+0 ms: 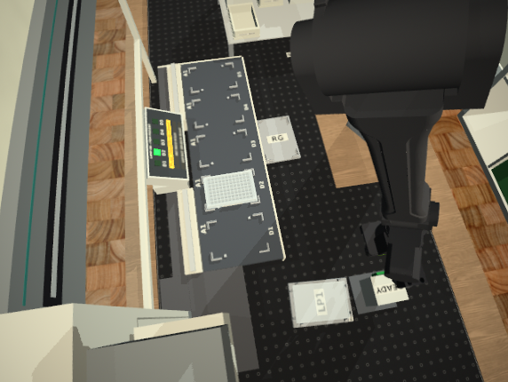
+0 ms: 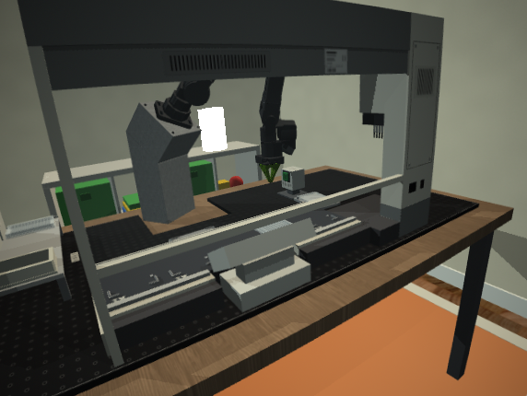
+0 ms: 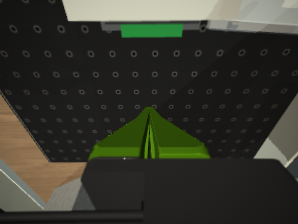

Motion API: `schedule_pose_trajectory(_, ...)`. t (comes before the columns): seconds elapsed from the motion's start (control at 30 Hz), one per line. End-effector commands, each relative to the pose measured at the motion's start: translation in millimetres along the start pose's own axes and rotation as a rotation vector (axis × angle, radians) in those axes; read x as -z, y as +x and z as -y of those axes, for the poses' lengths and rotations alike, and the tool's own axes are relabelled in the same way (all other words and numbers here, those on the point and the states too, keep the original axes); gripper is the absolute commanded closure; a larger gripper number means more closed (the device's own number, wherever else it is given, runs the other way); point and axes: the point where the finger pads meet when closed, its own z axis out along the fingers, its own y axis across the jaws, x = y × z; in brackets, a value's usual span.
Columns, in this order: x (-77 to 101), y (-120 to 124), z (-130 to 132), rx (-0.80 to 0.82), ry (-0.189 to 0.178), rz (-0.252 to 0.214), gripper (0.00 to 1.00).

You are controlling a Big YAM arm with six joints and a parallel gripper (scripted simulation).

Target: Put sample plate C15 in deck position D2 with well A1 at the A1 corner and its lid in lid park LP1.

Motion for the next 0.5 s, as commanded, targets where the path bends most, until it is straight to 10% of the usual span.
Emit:
schedule_pose_trajectory(0.0, 9.0, -21.7, 4.0, 0.006, 0.013, 0.061, 1.00)
schedule_pose_trajectory(0.47, 8.7, -20.5, 4.4, 0.005, 0.013, 0.059, 1.00)
